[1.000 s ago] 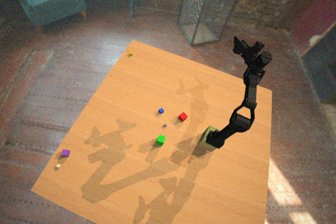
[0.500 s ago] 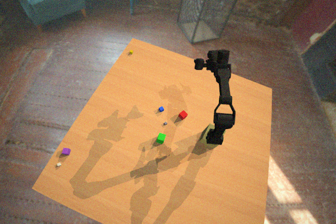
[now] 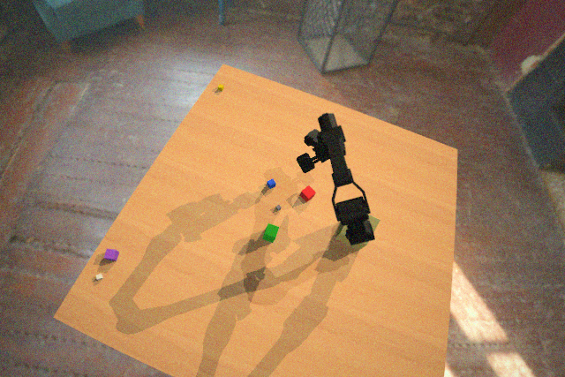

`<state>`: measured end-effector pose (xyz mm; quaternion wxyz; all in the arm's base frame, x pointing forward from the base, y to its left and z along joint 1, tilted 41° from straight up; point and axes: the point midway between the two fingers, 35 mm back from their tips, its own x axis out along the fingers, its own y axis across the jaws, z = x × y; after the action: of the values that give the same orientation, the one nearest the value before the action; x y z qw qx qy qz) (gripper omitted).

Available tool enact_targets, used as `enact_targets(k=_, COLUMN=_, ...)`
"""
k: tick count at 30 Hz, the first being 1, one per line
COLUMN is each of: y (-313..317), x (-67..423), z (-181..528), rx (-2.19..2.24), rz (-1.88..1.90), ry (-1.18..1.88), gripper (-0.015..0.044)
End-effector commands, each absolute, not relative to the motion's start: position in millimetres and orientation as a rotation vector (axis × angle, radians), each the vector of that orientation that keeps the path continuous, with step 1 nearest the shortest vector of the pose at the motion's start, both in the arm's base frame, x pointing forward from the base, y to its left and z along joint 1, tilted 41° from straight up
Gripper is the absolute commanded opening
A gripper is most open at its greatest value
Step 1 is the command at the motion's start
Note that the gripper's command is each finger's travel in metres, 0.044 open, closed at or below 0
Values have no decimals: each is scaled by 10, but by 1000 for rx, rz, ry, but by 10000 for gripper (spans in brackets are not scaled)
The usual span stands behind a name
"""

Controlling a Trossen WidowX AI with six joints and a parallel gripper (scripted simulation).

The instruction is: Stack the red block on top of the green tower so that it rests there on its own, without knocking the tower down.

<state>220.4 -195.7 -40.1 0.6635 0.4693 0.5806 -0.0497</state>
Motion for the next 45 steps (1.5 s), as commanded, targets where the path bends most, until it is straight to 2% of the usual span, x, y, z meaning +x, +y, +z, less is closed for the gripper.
enact_targets(k=1, y=-1488, x=2103, z=-325, rx=1017, rz=41, ry=1460, gripper=440)
enact_targets(k=4, y=-1251, x=2040, z=-255, rx=993, rz=128, ry=1534, gripper=440)
enact_targets(k=11, y=-1217, x=2040, z=-232, rx=991, rz=134, ry=1539, gripper=440)
enact_targets(k=21, y=-837, x=2096, z=-640, rx=992, rz=136, ry=1538, gripper=440)
enact_targets(k=45, y=-643, x=2144, z=-864, rx=993, rz=136, ry=1538, gripper=440)
